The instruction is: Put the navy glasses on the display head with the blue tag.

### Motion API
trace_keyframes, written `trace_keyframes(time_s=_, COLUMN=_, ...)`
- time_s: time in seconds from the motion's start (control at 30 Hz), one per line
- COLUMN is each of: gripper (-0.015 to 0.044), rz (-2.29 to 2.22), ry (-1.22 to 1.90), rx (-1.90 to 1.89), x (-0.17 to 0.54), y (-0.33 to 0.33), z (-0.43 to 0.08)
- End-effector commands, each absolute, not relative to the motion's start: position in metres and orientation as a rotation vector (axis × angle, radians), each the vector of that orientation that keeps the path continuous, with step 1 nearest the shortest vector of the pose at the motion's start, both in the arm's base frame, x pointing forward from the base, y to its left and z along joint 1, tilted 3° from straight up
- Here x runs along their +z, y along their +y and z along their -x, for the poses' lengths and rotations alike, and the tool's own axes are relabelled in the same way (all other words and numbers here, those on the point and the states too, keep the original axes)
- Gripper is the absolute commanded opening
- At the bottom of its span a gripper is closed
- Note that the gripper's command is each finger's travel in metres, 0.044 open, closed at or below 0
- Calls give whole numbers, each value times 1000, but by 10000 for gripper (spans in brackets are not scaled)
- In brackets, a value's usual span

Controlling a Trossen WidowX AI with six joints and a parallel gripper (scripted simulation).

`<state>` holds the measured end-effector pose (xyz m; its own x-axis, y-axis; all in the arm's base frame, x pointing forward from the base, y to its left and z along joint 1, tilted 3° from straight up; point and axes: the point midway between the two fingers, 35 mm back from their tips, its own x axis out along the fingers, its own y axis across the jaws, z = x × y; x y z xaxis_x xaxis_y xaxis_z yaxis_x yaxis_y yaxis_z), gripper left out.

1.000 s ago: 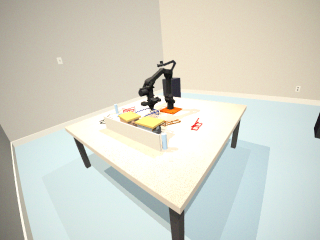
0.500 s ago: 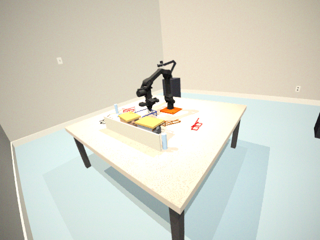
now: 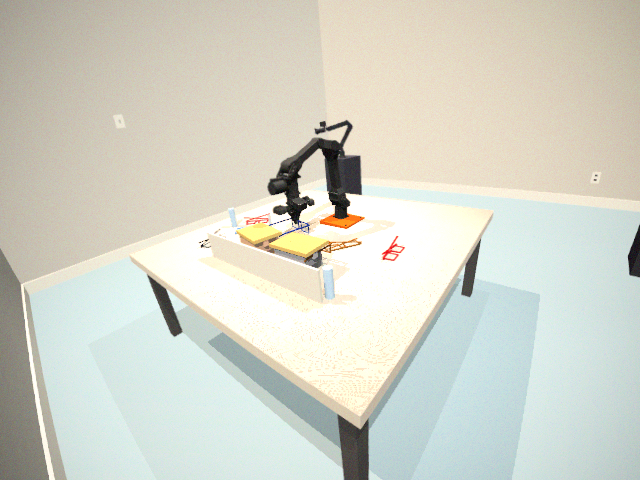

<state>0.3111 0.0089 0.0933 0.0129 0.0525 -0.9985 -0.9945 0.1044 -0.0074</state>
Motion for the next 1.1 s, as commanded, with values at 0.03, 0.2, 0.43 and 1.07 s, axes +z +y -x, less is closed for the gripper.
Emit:
trace_keyframes(time_s=0.03, gripper=0, rz=1098, ry=1206, rx=1158, x=93, y=9, z=-319)
trace_keyframes(time_s=0.2, gripper=0, rz=1098, ry=1206, rx=1158, x=93, y=8, z=-327)
trace_keyframes(time_s=0.43, gripper=0, rz=1099, ry=1205, rx=1157, x=93, y=7, z=-337)
trace_keyframes(time_s=1.07, gripper=0, rz=1100, ry=1204, rx=1156, x=95, y=4, z=-366)
